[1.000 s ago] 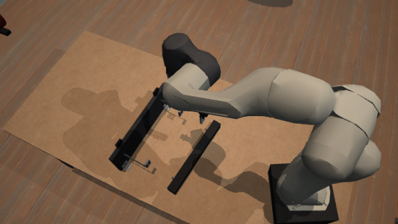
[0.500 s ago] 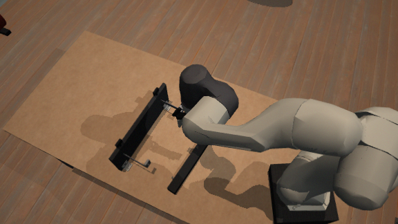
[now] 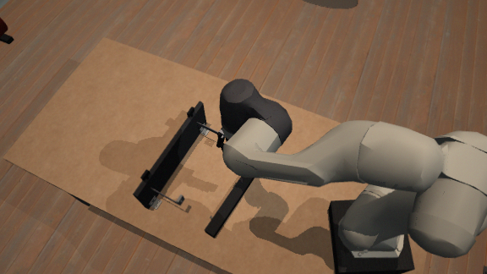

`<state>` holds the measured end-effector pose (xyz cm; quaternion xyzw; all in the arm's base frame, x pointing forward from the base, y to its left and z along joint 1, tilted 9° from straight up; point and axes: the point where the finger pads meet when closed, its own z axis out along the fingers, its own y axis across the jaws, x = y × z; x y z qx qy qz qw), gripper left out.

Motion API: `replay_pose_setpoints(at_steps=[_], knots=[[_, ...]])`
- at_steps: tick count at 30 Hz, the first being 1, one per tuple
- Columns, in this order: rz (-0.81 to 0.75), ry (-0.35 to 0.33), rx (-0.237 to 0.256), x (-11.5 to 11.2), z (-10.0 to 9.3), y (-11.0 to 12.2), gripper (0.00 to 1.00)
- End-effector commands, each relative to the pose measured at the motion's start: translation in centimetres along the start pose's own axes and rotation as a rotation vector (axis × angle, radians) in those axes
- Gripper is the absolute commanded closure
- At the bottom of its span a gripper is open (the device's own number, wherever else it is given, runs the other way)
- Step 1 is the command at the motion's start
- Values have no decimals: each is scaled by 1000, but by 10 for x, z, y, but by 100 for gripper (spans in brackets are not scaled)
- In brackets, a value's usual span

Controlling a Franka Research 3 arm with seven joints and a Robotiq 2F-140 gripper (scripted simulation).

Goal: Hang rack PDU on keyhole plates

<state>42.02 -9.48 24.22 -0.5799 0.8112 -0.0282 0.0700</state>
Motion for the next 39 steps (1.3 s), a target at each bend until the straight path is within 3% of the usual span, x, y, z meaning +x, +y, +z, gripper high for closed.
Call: replay_pose_setpoints(at_steps=[1, 32, 39], knots=[[7, -2, 4, -1, 0, -1, 45], [7, -2, 4, -1, 0, -1, 45], [8, -1, 4, -1, 11, -1, 45]])
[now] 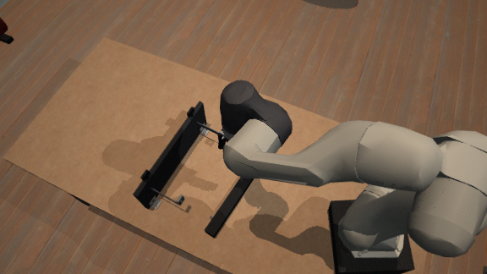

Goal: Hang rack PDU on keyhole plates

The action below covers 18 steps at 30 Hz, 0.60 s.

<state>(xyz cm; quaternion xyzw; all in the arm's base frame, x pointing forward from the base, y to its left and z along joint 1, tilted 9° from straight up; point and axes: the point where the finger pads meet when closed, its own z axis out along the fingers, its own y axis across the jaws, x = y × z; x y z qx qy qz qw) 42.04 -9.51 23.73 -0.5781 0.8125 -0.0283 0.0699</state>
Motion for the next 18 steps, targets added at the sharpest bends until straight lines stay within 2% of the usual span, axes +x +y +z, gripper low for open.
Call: replay_pose_setpoints(at_steps=[1, 8, 10, 18], knots=[[3, -2, 4, -2, 9, -1, 45], [3, -2, 4, -2, 43, -1, 45], [3, -2, 4, -2, 43, -1, 45], [3, -2, 4, -2, 93, -2, 45]])
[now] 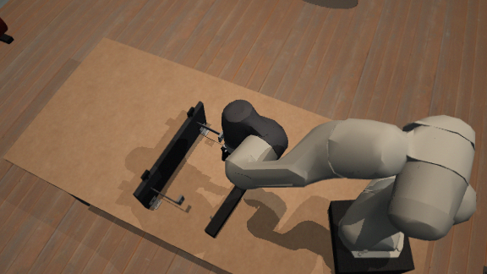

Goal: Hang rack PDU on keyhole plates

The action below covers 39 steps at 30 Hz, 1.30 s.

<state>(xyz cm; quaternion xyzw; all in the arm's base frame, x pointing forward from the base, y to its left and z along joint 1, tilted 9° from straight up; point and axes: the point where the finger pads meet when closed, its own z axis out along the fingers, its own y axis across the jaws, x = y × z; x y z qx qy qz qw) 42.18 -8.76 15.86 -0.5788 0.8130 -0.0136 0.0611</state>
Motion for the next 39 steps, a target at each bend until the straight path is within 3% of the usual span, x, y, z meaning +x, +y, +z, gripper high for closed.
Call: replay_pose_setpoints(at_steps=[1, 7, 18, 35, 39], knots=[[2, 1, 38, -1, 20, -14, 45], [2, 1, 38, -1, 52, -15, 45], [2, 1, 38, -1, 83, -17, 45], [2, 1, 38, -1, 95, -17, 45], [2, 1, 38, -1, 105, -17, 45]])
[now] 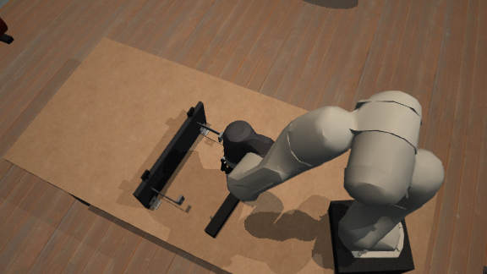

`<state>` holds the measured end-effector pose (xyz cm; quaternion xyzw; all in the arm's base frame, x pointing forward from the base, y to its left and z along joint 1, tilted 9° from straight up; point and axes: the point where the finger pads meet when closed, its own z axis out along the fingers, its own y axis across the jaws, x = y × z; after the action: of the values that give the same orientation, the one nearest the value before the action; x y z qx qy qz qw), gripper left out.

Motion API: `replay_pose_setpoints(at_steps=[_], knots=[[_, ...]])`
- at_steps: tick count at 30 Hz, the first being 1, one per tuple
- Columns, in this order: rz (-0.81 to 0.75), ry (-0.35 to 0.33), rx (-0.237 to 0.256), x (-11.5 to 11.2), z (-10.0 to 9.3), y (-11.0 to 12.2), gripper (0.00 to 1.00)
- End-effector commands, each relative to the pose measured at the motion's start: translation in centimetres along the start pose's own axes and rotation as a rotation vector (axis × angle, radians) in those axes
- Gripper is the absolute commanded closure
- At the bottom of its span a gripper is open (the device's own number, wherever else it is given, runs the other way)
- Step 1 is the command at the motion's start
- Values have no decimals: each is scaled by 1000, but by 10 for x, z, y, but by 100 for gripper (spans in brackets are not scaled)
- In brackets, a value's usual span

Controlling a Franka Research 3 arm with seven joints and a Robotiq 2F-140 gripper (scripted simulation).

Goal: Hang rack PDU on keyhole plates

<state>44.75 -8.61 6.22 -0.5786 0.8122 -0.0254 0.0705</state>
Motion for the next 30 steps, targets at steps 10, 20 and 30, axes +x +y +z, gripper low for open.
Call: replay_pose_setpoints(at_steps=[10, 20, 30], knots=[[4, 2, 8, 0, 50, -3, 45], [4, 2, 8, 0, 79, -3, 45], [4, 2, 8, 0, 79, -3, 45]])
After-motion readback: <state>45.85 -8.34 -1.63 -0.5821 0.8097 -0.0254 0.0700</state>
